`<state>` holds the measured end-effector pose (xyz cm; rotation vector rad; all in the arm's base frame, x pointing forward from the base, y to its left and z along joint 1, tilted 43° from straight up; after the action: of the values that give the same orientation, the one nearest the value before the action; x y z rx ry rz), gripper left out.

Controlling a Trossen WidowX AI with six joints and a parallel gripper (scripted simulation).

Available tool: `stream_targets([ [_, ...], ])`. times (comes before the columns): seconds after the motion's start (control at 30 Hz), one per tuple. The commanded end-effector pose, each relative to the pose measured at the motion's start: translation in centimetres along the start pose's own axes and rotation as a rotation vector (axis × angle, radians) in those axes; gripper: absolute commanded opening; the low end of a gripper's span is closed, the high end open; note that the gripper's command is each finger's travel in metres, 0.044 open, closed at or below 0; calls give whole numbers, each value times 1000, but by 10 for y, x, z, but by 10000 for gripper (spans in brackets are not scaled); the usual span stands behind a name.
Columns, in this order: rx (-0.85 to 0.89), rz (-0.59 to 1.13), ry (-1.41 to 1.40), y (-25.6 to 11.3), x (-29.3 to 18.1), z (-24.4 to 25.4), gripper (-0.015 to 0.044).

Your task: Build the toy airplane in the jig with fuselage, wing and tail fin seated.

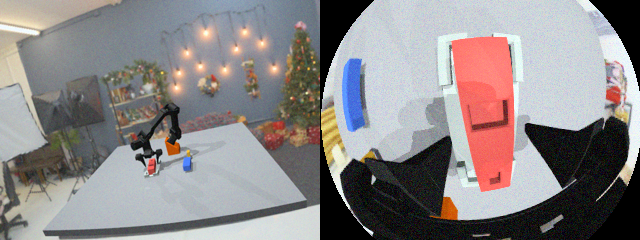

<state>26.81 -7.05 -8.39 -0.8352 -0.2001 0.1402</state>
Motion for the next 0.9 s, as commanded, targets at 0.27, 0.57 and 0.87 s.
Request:
stream_targets([
  [0.27, -3, -6, 9, -54, 4, -4, 440],
  [0.57, 3, -1, 6, -106, 2, -5, 440],
  [0.87, 3, -1, 149, -104, 4, -8, 440],
])
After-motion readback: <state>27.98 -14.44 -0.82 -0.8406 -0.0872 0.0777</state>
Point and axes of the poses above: the point midway between the two fingers, 35 mm back from their tips, its own y axis out along the fingers, its own z axis across the jaws, x = y × z, the point moved 2 cm from there along -y, back along the fingers, and after that the axes turned 2 degrees about -y, right-handed, at the moved point
